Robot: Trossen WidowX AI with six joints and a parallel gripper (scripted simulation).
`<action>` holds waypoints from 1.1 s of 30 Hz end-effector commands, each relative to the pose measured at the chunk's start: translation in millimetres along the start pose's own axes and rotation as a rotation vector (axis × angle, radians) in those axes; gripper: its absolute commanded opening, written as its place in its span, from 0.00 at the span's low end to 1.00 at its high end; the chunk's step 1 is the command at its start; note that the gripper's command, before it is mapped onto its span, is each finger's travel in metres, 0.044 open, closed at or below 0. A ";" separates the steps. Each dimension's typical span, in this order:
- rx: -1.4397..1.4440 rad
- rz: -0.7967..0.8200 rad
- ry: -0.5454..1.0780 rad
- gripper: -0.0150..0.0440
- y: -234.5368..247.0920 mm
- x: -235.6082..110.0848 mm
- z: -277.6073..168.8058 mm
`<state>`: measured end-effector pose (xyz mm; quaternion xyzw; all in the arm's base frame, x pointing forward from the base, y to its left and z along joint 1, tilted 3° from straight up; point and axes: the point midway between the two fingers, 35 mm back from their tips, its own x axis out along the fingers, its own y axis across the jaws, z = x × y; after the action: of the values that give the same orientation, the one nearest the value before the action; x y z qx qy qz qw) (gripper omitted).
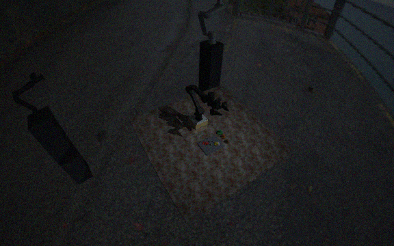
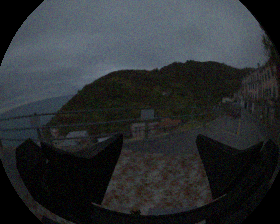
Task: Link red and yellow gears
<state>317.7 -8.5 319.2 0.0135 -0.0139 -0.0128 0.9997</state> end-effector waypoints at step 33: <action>0.041 -0.041 1.631 1.00 76.7 -77.7 -291.0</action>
<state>252.2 77.8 33.4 0.0360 0.7125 -0.0157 0.7006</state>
